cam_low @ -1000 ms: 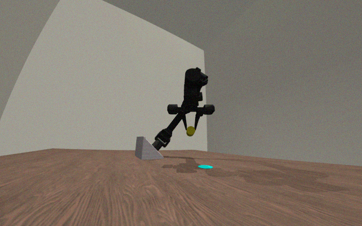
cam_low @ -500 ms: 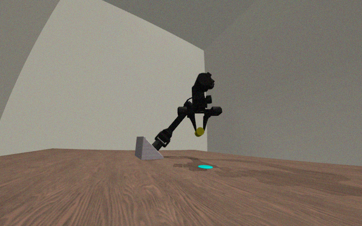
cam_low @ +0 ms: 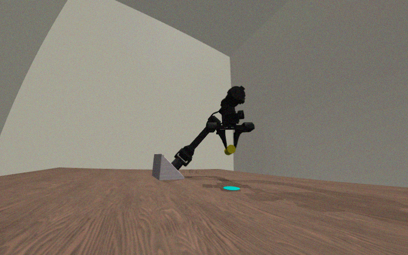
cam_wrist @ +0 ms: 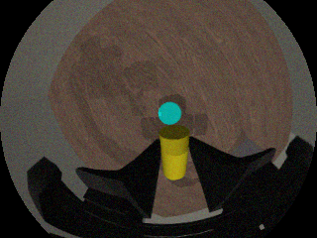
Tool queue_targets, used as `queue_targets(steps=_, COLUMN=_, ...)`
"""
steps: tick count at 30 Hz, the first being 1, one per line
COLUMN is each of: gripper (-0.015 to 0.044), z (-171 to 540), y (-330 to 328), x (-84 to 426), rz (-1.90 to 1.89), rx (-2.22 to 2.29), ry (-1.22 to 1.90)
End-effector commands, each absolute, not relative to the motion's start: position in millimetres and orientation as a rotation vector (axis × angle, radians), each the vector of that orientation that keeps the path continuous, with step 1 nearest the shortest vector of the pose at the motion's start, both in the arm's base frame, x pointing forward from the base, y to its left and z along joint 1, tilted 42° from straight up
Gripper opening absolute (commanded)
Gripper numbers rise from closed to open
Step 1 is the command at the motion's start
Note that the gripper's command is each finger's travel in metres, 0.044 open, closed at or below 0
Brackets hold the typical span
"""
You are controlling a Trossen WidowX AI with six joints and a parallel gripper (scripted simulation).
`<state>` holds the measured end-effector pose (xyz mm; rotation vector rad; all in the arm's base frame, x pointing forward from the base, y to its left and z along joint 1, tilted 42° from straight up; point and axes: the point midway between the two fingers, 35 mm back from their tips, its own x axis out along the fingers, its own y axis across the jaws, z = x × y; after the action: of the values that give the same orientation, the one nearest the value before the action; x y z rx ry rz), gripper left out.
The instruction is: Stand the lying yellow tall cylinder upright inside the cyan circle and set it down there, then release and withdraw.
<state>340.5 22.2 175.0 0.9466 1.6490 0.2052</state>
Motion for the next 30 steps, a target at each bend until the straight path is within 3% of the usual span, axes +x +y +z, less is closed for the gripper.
queue_targets(steps=1, gripper=0.0105, z=172.6, y=23.9, x=338.6, rz=0.189, rx=0.922, ry=1.645)
queue_targets(steps=30, gripper=0.0105, z=155.8, y=29.9, x=335.0, rz=0.090, rx=0.754, ry=1.556)
